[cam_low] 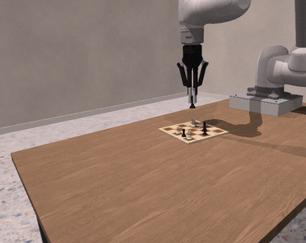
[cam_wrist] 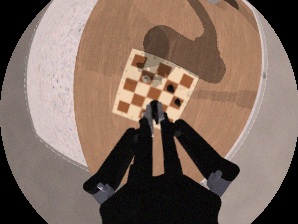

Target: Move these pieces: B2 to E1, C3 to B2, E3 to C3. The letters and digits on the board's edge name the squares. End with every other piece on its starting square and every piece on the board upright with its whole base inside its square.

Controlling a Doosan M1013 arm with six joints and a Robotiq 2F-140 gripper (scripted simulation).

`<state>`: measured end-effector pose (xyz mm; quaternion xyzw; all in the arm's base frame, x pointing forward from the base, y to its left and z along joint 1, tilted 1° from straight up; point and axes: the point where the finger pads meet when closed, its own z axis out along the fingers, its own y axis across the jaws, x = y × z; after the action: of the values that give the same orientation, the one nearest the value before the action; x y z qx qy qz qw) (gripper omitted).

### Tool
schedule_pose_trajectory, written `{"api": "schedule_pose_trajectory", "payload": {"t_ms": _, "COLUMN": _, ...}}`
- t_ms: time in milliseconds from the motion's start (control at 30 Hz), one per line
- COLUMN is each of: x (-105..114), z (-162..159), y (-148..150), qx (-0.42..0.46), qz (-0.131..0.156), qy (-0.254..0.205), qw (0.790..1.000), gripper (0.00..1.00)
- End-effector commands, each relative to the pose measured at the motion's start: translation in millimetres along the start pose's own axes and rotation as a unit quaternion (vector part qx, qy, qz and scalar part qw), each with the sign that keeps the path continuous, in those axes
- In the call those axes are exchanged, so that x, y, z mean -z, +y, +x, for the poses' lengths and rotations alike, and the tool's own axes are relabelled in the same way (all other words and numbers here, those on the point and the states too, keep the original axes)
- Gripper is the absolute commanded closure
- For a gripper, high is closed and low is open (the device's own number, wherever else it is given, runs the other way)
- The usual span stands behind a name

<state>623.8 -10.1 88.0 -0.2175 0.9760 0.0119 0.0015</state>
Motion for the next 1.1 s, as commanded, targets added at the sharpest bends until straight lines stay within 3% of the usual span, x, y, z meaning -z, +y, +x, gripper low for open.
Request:
{"api": "schedule_pose_trajectory", "payload": {"t_ms": 0, "x": 0, "z": 0, "y": 0, "qx": 0.000, "qz": 0.000, "qy": 0.000, "qw": 1.000, "gripper": 1.00}}
{"api": "schedule_pose_trajectory", "payload": {"t_ms": 233, "x": 0, "z": -1, "y": -4, "qx": 0.008, "qz": 0.000, "qy": 0.000, "qw": 1.000, "gripper": 1.00}}
{"api": "schedule_pose_trajectory", "payload": {"t_ms": 433, "x": 1, "z": -11, "y": -52, "qx": 0.102, "qz": 0.000, "qy": 0.000, "qw": 0.995, "gripper": 1.00}}
{"api": "schedule_pose_trajectory", "payload": {"t_ms": 1067, "x": -5, "z": -11, "y": -53, "qx": 0.103, "qz": 0.000, "qy": 0.000, "qw": 0.995, "gripper": 1.00}}
